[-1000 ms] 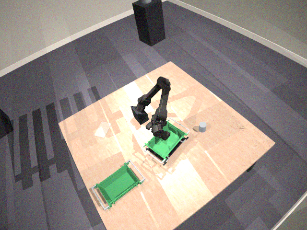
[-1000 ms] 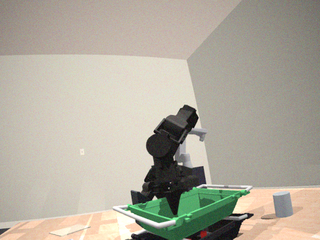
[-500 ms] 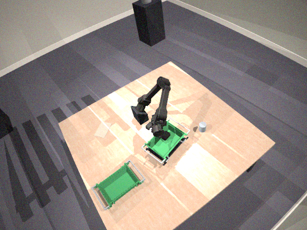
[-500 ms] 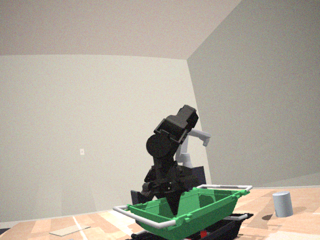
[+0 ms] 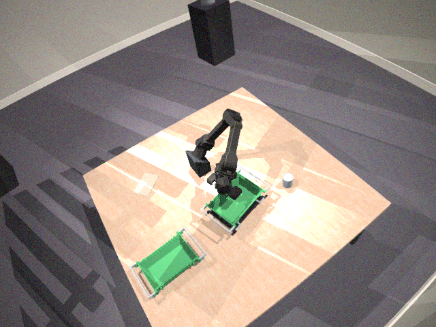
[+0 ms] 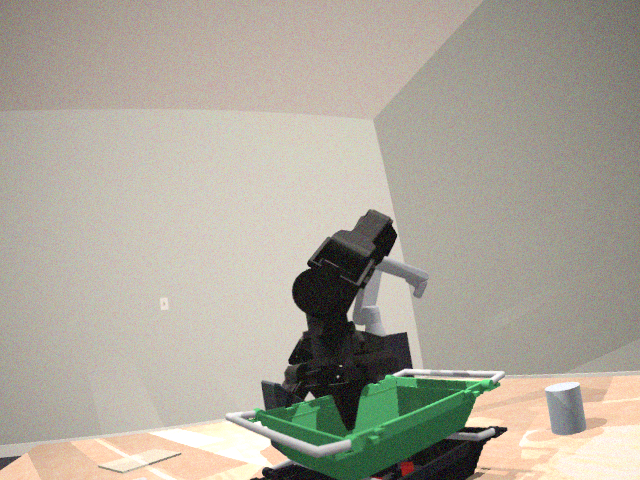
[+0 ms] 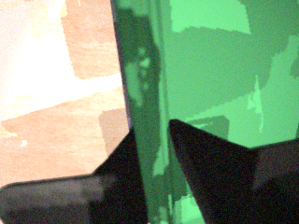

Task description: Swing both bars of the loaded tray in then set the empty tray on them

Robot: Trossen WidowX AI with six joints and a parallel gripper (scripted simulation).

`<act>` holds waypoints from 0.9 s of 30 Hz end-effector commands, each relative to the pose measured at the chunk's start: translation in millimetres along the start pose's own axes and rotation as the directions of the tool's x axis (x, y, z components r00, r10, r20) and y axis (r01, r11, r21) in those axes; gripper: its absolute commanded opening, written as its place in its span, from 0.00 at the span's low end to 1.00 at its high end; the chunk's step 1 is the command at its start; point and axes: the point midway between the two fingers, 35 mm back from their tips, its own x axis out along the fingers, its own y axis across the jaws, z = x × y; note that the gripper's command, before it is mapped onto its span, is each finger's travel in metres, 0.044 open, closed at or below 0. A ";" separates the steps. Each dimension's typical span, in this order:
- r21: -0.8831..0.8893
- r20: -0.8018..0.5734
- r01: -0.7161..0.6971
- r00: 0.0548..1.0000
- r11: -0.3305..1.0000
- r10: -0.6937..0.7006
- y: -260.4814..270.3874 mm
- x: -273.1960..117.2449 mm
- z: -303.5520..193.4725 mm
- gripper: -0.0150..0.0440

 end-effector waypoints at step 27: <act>0.008 0.003 -0.033 0.999 0.999 0.033 5.0 6.7 2.2 0.33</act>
